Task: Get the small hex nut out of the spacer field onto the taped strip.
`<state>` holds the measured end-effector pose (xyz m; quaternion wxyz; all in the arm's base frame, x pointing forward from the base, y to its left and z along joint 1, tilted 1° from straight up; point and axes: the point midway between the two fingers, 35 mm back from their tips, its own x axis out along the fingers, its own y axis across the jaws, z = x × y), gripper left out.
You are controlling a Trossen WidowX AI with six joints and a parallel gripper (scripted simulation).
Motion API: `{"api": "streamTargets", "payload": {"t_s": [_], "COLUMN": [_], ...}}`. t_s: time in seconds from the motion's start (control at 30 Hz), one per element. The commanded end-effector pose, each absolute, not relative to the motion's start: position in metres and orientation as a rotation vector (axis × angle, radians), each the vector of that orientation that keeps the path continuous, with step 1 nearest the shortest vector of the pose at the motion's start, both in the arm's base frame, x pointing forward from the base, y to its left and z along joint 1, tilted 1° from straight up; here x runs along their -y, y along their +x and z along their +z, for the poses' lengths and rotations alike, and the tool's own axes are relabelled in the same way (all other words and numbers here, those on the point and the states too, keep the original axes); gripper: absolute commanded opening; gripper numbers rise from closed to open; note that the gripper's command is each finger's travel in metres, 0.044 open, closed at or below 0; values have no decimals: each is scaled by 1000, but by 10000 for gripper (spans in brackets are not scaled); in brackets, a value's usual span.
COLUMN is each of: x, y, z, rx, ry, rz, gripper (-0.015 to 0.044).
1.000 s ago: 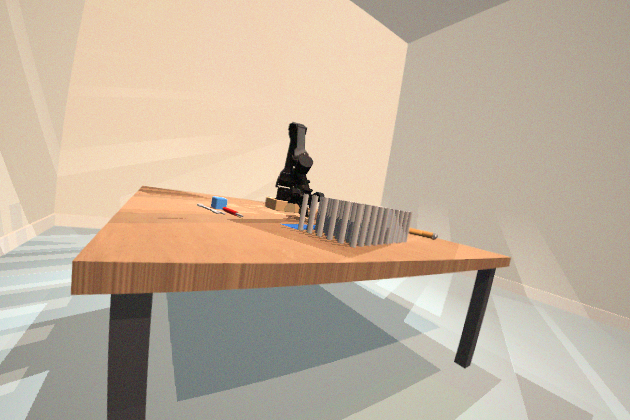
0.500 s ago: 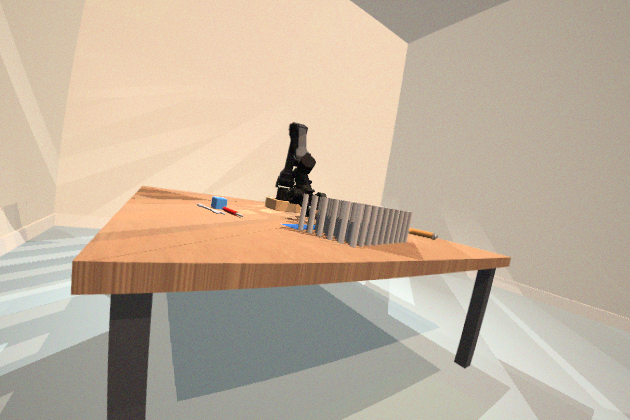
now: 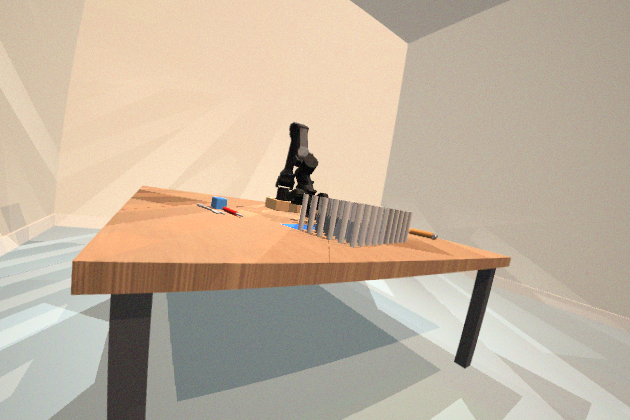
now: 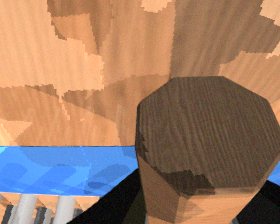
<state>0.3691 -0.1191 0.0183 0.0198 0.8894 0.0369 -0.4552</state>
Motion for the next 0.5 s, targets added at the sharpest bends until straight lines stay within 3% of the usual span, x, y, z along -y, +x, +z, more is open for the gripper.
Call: {"api": "streamTargets", "payload": {"t_s": [0.0, 0.47], "x": [120, 120], "y": [375, 378], "z": [22, 19], "rx": [-103, -102], "ry": [2766, 2766], "rz": [-1398, -1398], "gripper": [0, 0]}}
